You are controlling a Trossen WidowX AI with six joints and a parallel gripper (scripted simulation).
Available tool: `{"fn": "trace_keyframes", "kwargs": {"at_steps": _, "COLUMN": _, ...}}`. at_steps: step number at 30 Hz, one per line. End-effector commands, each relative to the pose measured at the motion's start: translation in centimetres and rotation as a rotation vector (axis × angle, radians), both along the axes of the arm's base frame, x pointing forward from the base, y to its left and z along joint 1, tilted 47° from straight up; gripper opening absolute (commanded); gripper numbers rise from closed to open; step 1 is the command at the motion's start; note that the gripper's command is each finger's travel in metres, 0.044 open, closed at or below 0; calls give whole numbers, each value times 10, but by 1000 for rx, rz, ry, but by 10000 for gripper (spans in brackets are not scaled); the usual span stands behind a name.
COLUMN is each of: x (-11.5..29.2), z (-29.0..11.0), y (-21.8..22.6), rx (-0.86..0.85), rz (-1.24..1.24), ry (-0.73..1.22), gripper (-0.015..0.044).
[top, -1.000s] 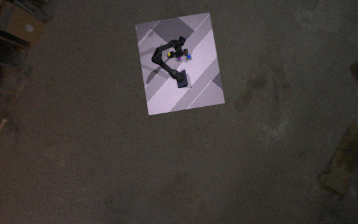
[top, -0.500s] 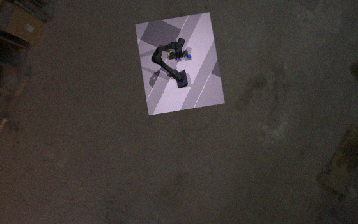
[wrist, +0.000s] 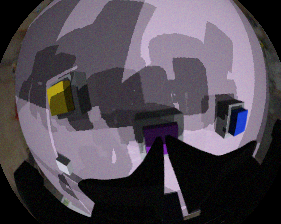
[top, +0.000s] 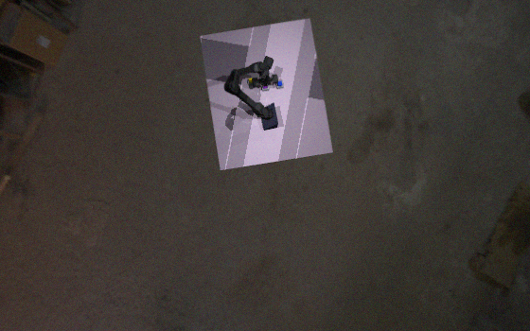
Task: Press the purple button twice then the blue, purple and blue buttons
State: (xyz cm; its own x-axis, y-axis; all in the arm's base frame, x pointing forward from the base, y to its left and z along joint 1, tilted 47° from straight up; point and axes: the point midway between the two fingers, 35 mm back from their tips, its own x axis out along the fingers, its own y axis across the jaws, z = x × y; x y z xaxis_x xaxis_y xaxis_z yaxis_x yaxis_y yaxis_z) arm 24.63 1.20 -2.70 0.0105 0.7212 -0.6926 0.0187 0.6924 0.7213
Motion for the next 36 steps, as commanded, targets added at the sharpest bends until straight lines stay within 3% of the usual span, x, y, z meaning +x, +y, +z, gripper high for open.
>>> {"fn": "trace_keyframes", "kwargs": {"at_steps": 1, "x": -2, "z": -1, "y": 2, "rx": 4, "rz": 0, "ry": 7, "gripper": 20}}
{"fn": "trace_keyframes", "kwargs": {"at_steps": 11, "x": -2, "z": 23, "y": -24, "rx": 3, "rz": 0, "ry": 8, "gripper": 20}}
{"fn": "trace_keyframes", "kwargs": {"at_steps": 36, "x": -2, "z": -1, "y": 2, "rx": 4, "rz": 0, "ry": 7, "gripper": 20}}
